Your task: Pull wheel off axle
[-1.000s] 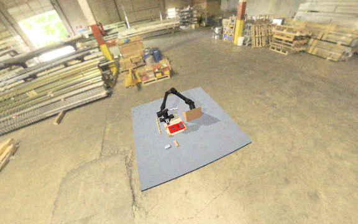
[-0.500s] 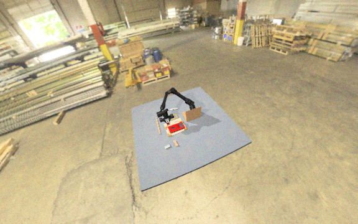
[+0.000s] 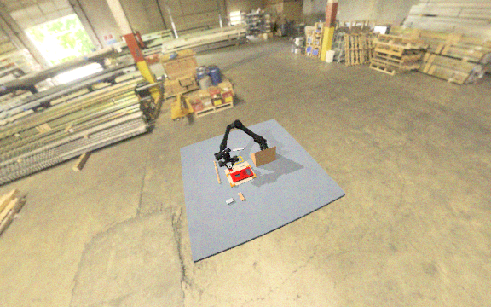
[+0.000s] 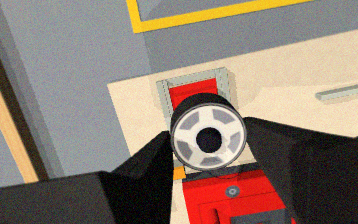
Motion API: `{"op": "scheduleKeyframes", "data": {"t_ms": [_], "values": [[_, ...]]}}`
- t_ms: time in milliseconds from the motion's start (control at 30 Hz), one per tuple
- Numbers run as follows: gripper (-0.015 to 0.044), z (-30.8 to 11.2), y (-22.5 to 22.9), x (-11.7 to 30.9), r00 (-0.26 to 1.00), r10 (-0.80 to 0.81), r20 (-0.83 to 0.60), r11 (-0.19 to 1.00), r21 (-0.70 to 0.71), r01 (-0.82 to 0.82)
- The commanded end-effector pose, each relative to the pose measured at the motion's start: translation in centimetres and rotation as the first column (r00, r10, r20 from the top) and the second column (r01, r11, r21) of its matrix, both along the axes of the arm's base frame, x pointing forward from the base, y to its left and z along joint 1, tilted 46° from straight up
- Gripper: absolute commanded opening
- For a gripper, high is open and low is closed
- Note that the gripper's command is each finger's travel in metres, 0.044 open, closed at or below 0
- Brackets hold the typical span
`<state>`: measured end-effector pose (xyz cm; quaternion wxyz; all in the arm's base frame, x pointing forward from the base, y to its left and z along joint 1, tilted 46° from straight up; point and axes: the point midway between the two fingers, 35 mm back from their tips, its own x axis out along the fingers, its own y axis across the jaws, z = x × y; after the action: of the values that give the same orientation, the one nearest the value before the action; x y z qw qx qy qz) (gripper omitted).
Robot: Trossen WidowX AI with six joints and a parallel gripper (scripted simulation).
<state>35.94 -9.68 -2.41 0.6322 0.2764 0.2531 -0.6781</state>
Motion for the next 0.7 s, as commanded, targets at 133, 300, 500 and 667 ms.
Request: {"op": "scheduleKeyframes", "data": {"t_ms": [133, 300, 500, 667], "values": [[0.0000, 0.33, 0.40, 0.12, 1.000, 0.002, 0.007, 1.000, 0.001, -0.002], [0.0000, 0.44, 0.52, 0.14, 1.000, 0.002, 0.007, 1.000, 0.001, -0.002], [0.0000, 0.57, 0.67, 0.15, 1.000, 0.002, 0.006, 1.000, 0.001, -0.002], [0.0000, 0.68, 0.79, 0.15, 1.000, 0.003, 0.006, 1.000, 0.001, -0.003]]}}
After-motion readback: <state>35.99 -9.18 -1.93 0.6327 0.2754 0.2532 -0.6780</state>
